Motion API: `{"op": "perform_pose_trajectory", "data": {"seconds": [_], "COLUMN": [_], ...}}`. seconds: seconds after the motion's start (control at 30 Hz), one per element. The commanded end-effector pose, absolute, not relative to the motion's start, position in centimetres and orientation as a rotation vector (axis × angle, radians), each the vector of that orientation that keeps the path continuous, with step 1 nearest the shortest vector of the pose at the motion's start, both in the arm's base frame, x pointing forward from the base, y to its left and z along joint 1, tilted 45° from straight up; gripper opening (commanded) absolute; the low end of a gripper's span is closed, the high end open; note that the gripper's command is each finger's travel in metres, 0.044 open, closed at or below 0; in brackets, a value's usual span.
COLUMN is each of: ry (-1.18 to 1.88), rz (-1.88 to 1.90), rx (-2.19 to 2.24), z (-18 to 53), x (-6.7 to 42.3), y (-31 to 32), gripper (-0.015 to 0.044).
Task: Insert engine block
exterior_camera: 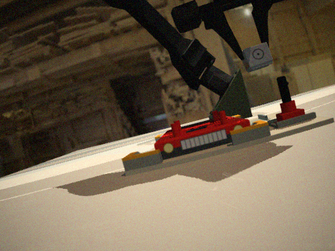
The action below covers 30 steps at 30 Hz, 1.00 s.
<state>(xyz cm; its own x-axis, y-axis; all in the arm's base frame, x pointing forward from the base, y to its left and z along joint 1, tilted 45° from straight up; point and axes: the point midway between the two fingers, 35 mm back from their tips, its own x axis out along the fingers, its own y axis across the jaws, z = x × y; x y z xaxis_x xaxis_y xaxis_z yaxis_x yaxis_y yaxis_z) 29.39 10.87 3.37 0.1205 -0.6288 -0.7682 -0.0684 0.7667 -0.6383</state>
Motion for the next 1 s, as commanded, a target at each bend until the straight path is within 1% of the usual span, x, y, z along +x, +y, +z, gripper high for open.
{"op": "perform_pose_trajectory", "data": {"seconds": [0.0, 0.97], "ry": [1.401, 1.4], "rz": [-0.444, -0.427], "rx": [-0.616, -0.738], "z": [3.9, 7.1], "x": [30.0, 33.9], "y": [10.3, 3.2], "gripper": [0.0, 0.0]}}
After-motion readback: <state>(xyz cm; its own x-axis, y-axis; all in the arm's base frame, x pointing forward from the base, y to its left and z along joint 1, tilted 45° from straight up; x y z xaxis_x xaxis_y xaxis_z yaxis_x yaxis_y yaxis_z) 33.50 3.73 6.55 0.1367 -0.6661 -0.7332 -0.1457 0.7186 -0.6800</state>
